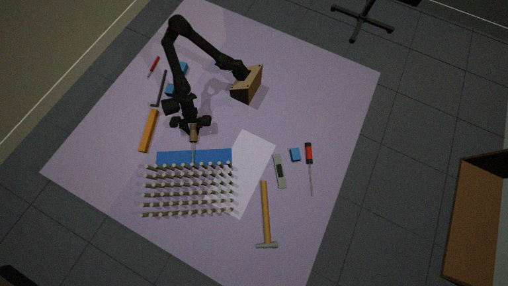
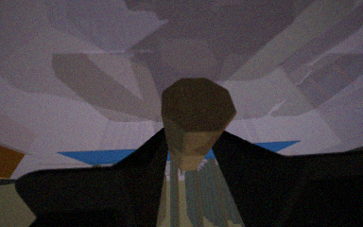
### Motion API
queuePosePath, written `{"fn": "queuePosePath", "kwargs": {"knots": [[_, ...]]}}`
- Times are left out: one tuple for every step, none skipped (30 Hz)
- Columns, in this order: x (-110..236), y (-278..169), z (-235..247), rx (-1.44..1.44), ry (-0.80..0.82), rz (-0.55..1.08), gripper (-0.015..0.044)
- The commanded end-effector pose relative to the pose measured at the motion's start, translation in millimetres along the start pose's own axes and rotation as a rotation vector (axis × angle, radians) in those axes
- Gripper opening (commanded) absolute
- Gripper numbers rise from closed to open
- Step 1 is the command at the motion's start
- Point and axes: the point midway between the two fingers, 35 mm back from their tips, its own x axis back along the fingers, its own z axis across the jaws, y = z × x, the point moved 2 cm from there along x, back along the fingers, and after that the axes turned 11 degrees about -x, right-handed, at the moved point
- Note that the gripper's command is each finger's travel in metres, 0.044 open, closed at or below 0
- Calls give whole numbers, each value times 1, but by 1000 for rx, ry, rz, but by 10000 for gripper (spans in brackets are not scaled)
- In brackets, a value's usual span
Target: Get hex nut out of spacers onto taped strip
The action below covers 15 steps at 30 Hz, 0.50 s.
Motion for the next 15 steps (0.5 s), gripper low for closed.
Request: {"fn": "queuePosePath", "kwargs": {"knots": [[2,3,-2,5,-7,3,0],[2,3,-2,5,-7,3,0],[3,4,-2,5,-7,3,0],[3,4,-2,5,-7,3,0],[3,5,-2,5,-7,3,0],[4,5,-2,5,-7,3,0],[4,6,-1,5,-7,3,0],[4,6,-1,5,-7,2,0],[5,7,-1,6,-7,2,0],[5,7,-1,6,-7,2,0],[5,8,-1,6,-7,2,0],[6,8,-1,6,-7,2,0],[6,9,-1,6,-7,2,0],[7,9,-1,6,-7,2,0],[7,10,-1,6,-7,2,0]]}}
